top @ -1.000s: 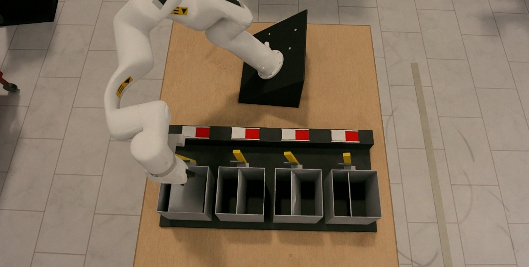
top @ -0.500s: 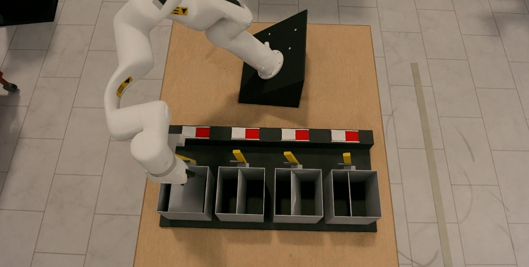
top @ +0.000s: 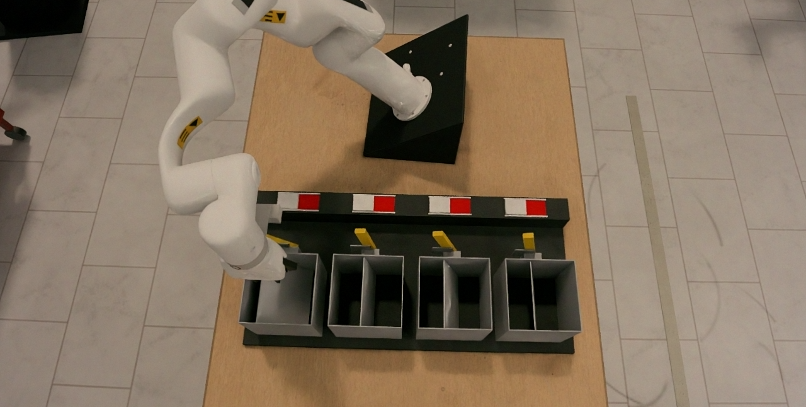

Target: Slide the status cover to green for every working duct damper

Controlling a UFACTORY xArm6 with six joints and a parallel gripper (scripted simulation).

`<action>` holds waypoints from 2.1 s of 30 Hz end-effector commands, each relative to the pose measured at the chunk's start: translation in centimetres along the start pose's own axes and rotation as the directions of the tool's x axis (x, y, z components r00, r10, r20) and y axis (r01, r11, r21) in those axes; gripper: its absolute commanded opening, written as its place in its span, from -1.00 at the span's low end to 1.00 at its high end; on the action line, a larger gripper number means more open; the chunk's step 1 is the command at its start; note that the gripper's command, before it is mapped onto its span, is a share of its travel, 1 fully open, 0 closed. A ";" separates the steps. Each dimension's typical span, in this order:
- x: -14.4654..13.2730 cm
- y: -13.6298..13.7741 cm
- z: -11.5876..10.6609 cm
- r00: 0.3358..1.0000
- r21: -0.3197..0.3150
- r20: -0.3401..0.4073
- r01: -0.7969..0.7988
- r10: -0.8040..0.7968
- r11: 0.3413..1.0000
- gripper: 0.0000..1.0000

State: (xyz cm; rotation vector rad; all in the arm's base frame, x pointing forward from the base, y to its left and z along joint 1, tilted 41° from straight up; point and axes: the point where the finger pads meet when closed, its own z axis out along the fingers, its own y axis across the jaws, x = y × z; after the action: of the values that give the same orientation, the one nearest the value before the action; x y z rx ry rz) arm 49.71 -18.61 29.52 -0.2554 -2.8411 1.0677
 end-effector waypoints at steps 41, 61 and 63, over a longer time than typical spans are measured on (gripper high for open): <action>-0.1 0.0 -0.2 1.000 0.000 0.004 -0.001 0.001 1.000 -0.22; -0.8 8.1 -0.2 1.000 -0.009 0.000 0.003 -0.003 1.000 -0.22; -0.9 9.4 -0.2 1.000 -0.010 -0.001 0.004 -0.004 1.000 -0.22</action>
State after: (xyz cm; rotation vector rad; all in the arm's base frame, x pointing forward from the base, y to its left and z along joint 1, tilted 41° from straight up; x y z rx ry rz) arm 50.96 -14.23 25.57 -0.2502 -2.8425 1.0552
